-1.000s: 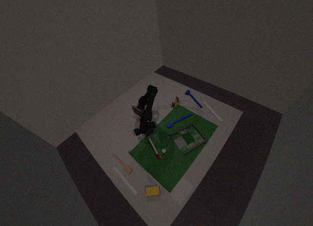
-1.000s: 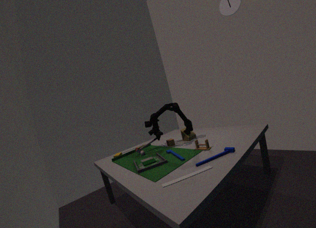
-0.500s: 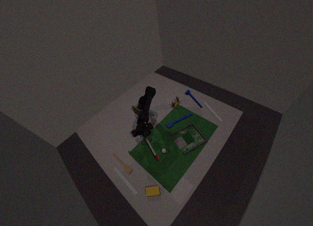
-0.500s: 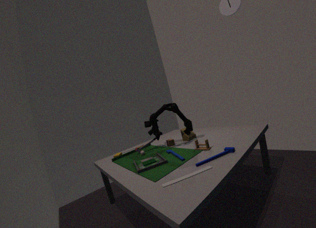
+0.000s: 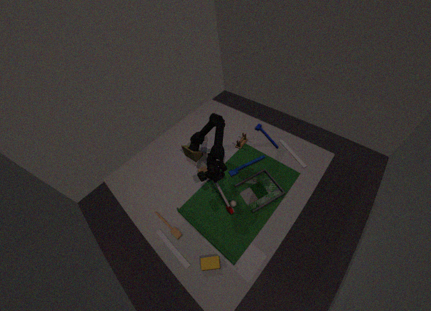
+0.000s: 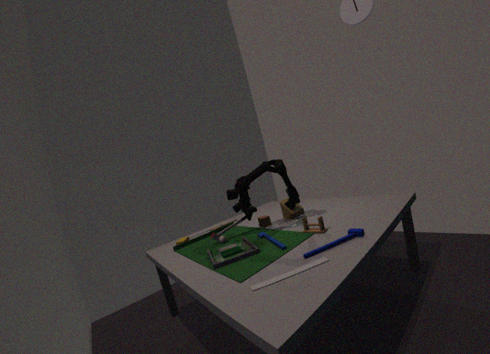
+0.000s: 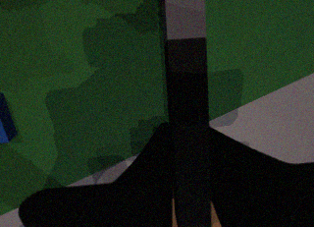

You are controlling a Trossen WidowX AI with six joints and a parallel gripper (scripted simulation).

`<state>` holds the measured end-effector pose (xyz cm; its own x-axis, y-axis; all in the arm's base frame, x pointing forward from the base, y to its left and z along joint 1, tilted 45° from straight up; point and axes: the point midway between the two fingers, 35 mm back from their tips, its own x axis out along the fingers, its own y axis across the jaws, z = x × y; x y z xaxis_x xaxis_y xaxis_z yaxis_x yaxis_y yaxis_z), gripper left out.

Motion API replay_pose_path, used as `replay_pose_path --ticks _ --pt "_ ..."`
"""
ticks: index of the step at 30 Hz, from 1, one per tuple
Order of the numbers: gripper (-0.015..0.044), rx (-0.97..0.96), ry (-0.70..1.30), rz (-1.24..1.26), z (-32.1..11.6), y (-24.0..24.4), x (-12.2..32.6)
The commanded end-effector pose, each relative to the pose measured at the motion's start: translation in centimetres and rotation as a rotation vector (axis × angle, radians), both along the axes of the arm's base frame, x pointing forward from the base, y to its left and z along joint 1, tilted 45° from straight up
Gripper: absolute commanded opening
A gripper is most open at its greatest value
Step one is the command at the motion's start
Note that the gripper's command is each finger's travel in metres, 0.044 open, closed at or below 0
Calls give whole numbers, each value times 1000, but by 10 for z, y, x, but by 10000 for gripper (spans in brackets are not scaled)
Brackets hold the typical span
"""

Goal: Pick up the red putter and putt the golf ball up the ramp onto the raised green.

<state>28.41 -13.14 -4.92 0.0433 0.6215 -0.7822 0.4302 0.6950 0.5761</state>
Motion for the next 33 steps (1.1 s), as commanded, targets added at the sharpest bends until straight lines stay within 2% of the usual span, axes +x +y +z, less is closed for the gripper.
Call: replay_pose_path --ticks 1,8,18,33 --pt "0 9 4 -14 18 17 6" --pt "0 9 5 -14 23 11 5" --pt "0 7 6 -14 59 -24 0" --pt "0 23 20 -14 53 -18 -2"
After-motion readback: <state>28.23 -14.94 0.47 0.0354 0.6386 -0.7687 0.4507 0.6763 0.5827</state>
